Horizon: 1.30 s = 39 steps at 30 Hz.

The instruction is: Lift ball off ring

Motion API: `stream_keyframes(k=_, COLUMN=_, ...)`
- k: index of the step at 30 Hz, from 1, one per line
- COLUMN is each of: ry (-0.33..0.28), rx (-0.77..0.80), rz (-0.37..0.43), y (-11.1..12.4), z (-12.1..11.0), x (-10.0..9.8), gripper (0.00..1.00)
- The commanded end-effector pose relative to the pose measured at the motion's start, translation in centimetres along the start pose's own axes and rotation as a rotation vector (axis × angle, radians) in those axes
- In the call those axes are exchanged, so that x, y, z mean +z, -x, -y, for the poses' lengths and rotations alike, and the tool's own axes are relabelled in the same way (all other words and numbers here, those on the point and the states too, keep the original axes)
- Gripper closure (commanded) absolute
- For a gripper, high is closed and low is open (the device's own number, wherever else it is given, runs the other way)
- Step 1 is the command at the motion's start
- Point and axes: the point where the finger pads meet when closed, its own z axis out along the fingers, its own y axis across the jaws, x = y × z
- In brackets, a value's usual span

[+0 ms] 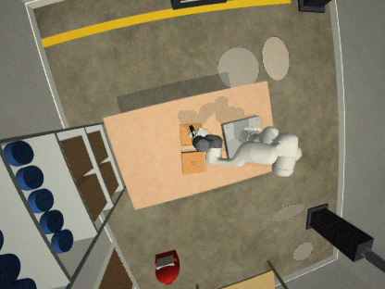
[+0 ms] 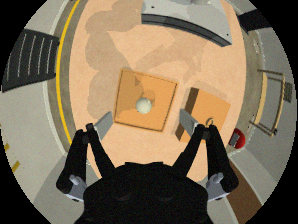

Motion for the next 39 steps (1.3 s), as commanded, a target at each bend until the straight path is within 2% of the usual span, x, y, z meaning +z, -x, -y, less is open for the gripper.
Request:
stream_keyframes(k=1, ry=-0.029, rx=0.102, rz=0.000, y=0.3, z=0.4, x=-0.1, gripper=0.00)
stream_keyframes(k=30, ry=-0.029, rx=0.102, rz=0.000, y=0.3, z=0.4, x=-0.1, gripper=0.00)
stream_keyframes(k=33, ry=-0.030, rx=0.102, rz=-0.001, y=0.4, z=0.5, x=1.4, gripper=0.00)
stream_keyframes(k=38, ry=-0.029, rx=0.102, rz=-0.001, y=0.4, z=0.7, x=7.5, gripper=0.00)
stream_keyframes(k=39, ry=-0.029, rx=0.102, rz=-0.001, y=0.4, z=0.7, x=7.5, gripper=0.00)
